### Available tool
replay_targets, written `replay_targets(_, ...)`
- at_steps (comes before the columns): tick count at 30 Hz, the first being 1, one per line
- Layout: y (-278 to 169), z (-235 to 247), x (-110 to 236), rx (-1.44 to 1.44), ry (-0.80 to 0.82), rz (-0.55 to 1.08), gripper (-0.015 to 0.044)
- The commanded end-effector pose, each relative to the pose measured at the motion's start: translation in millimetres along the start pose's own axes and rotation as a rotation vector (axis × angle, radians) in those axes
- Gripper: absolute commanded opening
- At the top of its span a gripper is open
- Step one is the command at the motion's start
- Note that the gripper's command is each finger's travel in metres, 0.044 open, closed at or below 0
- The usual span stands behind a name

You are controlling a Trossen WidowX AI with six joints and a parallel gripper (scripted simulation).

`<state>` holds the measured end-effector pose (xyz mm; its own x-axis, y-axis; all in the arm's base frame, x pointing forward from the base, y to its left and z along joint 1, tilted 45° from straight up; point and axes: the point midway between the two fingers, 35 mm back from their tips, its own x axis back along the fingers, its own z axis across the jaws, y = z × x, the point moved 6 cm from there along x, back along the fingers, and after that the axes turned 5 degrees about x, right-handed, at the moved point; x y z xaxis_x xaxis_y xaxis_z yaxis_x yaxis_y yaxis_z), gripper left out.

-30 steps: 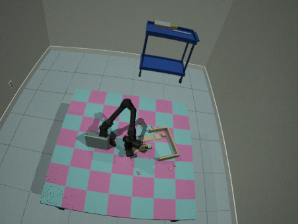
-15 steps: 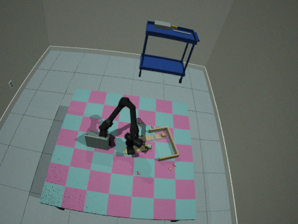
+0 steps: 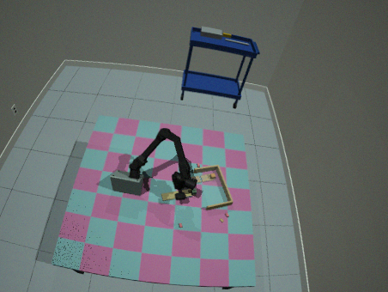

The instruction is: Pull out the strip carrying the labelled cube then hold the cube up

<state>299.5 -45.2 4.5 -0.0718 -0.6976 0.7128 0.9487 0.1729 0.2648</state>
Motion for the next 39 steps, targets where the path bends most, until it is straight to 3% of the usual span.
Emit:
replay_targets(1, 14, 0, 2, -0.004, 0.003, -0.002, 0.0440)
replay_targets(29, 128, 3, 15, 0.001, 0.003, -0.006, 0.0440)
replay_targets(36, 129, 3, 7, 0.001, 0.003, -0.006, 0.0256)
replay_targets(39, 129, 2, 2, 0.001, 0.003, -0.006, 0.0250)
